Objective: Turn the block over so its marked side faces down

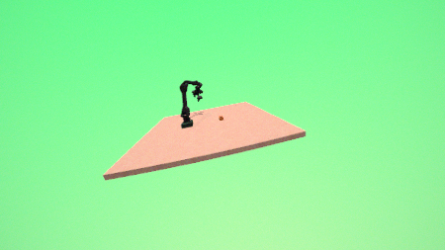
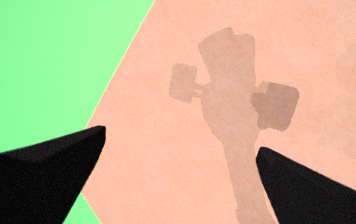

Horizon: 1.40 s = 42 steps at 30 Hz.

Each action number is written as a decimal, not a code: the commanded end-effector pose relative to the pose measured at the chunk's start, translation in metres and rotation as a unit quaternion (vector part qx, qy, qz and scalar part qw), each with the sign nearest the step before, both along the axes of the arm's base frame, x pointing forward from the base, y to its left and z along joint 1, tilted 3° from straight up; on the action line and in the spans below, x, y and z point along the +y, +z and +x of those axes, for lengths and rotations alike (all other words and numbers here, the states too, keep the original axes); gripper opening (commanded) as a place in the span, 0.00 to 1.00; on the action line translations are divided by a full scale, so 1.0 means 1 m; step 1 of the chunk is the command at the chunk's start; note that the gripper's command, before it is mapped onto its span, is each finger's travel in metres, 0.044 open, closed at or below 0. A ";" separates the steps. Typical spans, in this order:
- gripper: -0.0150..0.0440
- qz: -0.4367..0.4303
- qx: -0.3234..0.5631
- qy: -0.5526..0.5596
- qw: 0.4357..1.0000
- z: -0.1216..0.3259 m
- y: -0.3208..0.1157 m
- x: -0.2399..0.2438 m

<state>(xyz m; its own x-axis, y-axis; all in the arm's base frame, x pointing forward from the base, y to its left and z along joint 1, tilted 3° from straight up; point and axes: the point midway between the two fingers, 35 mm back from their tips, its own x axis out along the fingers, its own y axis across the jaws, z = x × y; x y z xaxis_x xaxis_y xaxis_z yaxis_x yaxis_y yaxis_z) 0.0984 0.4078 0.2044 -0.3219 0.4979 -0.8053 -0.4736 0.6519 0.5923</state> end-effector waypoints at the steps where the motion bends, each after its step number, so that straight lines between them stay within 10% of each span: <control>1: 1.00 -0.025 -0.038 -0.046 0.998 0.063 -0.018 -0.025; 15: 1.00 -0.162 -0.114 -0.185 0.962 0.240 -0.079 -0.202; 27: 1.00 -0.284 -0.092 -0.252 0.921 0.274 -0.118 -0.395; 42: 1.00 -0.291 -0.088 -0.255 0.918 0.270 -0.160 -0.406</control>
